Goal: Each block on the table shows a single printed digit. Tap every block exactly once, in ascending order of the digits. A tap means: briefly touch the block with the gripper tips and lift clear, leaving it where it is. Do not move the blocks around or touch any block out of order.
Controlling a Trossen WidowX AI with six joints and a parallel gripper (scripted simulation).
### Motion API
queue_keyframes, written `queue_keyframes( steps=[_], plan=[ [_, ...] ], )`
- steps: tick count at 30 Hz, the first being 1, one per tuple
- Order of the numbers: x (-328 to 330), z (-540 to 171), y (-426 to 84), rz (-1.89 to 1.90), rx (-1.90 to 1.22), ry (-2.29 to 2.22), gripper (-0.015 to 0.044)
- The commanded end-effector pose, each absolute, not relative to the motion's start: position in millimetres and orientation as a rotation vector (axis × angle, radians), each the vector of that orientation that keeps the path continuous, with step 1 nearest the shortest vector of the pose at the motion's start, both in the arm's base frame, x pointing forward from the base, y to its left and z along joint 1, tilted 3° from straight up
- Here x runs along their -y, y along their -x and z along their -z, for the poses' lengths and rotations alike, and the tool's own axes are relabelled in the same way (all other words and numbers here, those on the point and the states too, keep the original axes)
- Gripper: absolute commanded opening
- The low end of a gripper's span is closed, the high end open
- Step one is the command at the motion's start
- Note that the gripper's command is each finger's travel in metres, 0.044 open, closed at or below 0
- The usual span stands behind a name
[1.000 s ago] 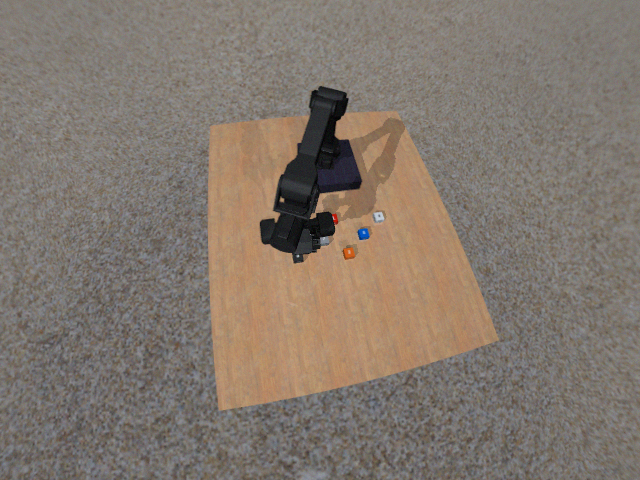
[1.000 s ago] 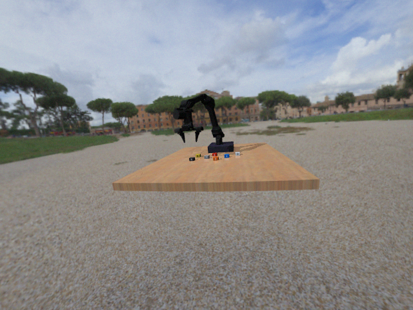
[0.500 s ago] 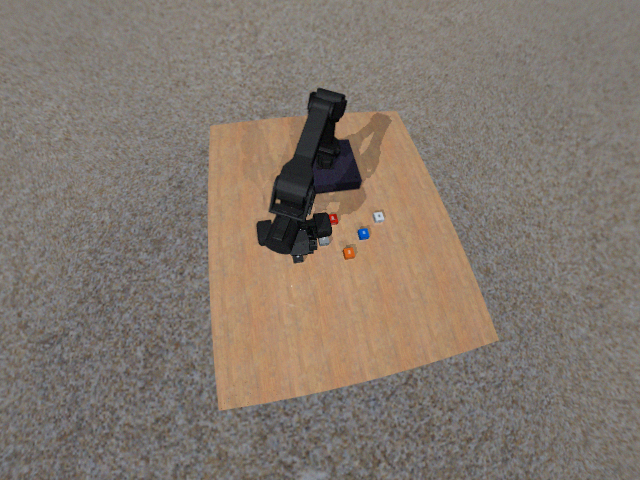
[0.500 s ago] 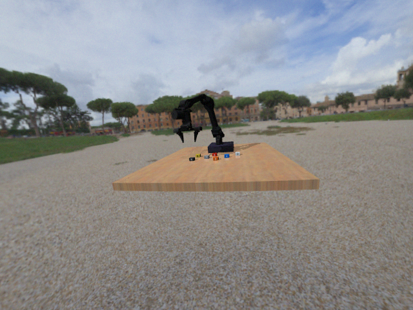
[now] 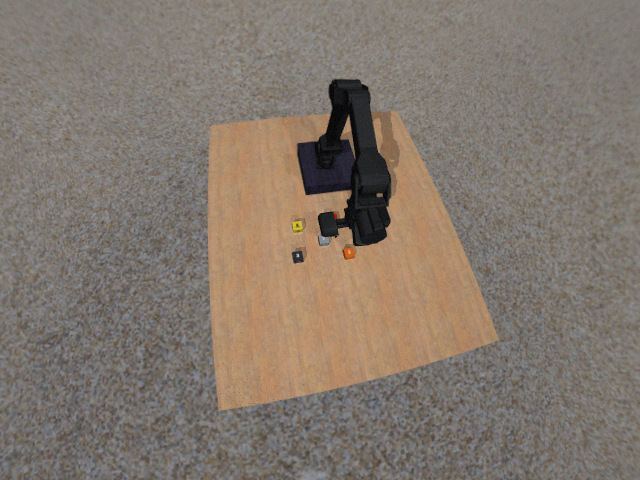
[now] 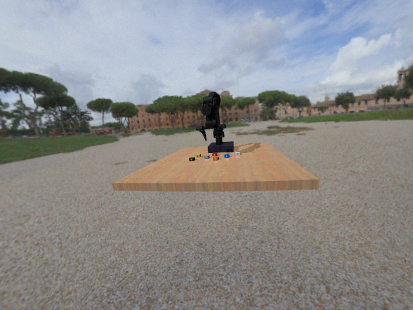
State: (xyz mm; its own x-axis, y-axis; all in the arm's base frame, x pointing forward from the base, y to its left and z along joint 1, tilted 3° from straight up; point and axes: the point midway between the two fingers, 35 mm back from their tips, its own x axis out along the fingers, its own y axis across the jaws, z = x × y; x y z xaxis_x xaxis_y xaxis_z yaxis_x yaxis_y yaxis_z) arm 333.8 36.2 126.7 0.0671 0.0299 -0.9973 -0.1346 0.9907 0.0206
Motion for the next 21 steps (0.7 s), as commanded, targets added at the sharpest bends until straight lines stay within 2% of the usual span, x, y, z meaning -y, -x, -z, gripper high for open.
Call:
queue_keyframes(
  steps=[1, 4, 9, 16, 21],
  plan=[
    [-82, -125, -309, -0.117, -1.502, 0.08, 0.04],
    [-111, -124, -288, -0.12, -1.502, 0.077, 0.04],
    [-113, -124, -287, -0.12, -1.502, 0.077, 0.04],
    [-115, -46, -292, -0.12, -1.502, 0.077, 0.0216],
    [-115, -43, -292, -0.12, -1.502, 0.077, 0.0085]
  ],
)
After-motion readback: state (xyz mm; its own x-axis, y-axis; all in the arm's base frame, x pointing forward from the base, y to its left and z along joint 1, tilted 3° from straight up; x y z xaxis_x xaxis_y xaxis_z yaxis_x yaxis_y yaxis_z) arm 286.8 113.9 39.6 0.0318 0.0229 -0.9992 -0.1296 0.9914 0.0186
